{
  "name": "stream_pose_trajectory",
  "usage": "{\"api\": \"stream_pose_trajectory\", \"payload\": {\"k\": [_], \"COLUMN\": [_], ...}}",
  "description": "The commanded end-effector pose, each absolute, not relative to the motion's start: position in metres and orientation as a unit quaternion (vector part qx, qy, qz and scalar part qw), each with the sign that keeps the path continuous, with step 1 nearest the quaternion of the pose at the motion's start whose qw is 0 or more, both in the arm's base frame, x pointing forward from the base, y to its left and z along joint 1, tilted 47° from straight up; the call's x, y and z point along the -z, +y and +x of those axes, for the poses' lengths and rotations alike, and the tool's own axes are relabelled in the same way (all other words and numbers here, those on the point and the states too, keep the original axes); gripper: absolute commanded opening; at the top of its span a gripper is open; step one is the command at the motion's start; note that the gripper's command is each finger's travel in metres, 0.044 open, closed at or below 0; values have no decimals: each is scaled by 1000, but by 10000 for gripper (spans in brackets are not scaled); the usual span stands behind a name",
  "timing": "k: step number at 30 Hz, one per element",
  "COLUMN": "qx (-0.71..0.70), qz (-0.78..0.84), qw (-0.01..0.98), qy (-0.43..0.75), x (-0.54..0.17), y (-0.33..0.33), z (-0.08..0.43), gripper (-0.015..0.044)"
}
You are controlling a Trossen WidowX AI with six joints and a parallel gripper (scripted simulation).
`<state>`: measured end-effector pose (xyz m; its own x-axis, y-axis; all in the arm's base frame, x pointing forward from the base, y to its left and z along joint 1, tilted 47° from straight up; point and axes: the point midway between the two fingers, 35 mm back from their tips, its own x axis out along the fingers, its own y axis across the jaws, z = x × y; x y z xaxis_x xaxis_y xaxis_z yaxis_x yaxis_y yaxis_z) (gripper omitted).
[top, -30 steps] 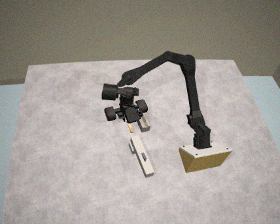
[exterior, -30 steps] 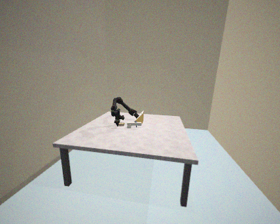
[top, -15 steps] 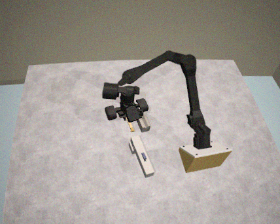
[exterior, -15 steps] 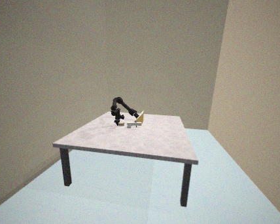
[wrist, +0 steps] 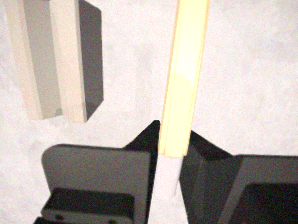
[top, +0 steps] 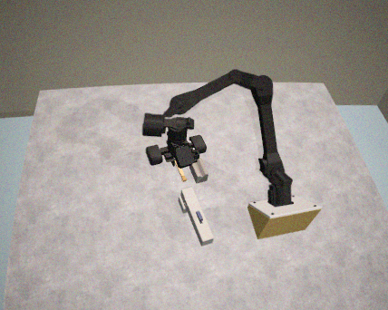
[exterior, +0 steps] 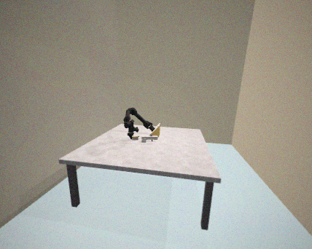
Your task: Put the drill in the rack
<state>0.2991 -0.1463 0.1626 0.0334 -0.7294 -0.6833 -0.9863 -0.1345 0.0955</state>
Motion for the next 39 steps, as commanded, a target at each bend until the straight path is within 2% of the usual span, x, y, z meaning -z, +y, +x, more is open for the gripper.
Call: {"api": "stream_pose_trajectory", "payload": {"k": [1,39], "qx": [-306,-306], "qz": [-689,-688], "qw": [211,211], "qy": [623,623], "x": [-165,-171], "y": [-144,-131], "z": [299,298], "gripper": [0,0]}}
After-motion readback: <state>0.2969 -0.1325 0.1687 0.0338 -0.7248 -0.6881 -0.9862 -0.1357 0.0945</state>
